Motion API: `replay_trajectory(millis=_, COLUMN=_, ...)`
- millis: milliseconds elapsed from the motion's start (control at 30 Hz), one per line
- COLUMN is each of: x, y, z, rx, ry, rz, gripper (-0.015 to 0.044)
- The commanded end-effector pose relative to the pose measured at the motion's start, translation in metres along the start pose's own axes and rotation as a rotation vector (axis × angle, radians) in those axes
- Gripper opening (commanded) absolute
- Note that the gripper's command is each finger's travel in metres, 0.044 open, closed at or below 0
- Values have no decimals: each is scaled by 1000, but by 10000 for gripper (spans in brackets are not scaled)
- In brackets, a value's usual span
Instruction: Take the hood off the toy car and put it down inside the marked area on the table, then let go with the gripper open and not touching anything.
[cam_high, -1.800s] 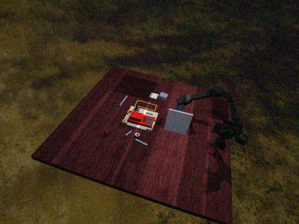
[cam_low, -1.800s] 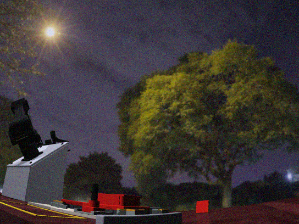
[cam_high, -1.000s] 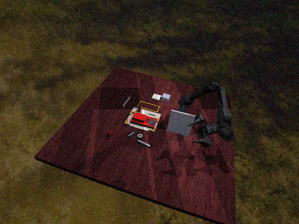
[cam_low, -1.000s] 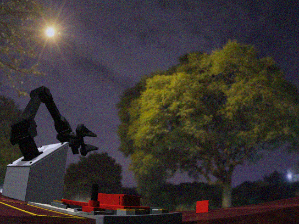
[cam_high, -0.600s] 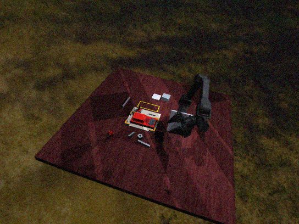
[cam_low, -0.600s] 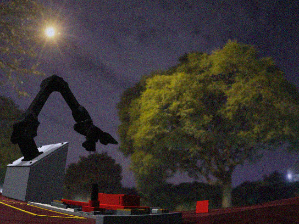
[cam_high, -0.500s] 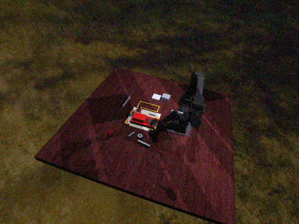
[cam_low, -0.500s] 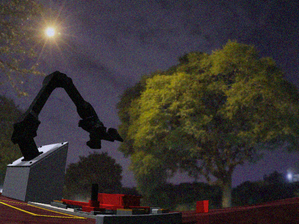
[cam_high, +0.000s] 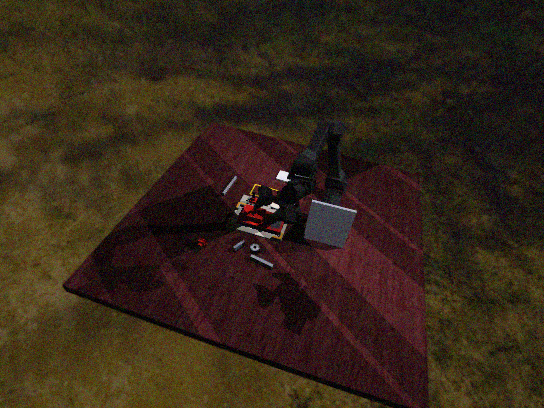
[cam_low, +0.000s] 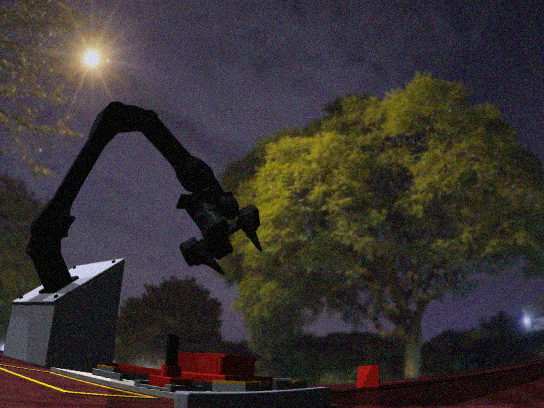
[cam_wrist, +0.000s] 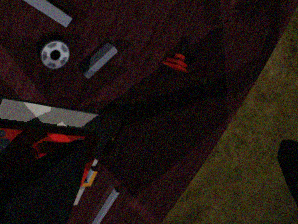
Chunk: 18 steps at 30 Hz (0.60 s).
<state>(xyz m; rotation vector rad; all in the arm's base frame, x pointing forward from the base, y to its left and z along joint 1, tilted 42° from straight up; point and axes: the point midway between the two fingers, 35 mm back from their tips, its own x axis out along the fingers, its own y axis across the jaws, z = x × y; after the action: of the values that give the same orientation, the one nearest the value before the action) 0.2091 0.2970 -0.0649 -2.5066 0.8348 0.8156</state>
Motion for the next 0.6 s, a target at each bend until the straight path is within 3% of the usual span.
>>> replay_trajectory(millis=0, x=27, y=3, z=-29, rx=264, ry=6, rz=101, gripper=440)
replay_trajectory(millis=267, x=85, y=23, z=-90, rx=892, ry=96, rz=318, gripper=440)
replay_trajectory(millis=567, x=138, y=68, z=-153, rx=1573, ry=316, rz=526, gripper=440)
